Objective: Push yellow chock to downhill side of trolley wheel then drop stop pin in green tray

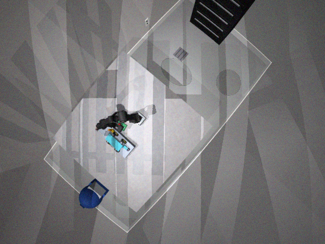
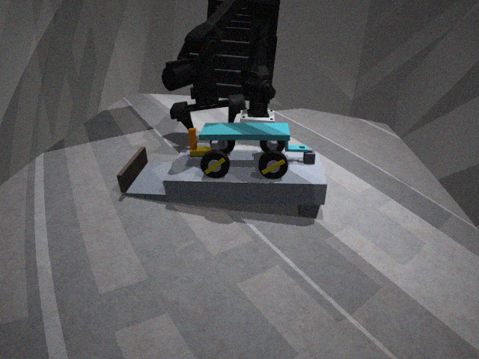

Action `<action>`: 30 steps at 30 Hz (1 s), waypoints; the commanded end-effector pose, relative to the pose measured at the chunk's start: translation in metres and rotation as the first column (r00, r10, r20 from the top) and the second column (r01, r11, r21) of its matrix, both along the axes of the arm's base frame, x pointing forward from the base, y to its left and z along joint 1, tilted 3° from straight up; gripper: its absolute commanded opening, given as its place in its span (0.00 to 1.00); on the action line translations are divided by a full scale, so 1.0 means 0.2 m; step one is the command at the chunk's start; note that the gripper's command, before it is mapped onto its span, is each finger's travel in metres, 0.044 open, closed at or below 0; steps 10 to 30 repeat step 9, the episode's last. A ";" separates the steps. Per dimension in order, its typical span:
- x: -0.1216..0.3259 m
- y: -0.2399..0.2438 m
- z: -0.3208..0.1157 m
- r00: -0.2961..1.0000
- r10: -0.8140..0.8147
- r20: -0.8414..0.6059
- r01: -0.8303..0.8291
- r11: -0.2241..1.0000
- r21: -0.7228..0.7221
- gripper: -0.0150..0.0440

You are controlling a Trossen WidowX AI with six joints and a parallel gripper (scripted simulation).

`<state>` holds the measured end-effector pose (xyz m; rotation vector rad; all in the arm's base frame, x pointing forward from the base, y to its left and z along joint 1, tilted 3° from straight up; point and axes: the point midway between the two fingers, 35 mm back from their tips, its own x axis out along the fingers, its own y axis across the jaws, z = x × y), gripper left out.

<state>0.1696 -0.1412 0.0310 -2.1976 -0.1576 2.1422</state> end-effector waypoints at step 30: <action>0.02 -0.03 0.20 1.000 -0.001 0.006 0.001 1.000 -0.013 1.00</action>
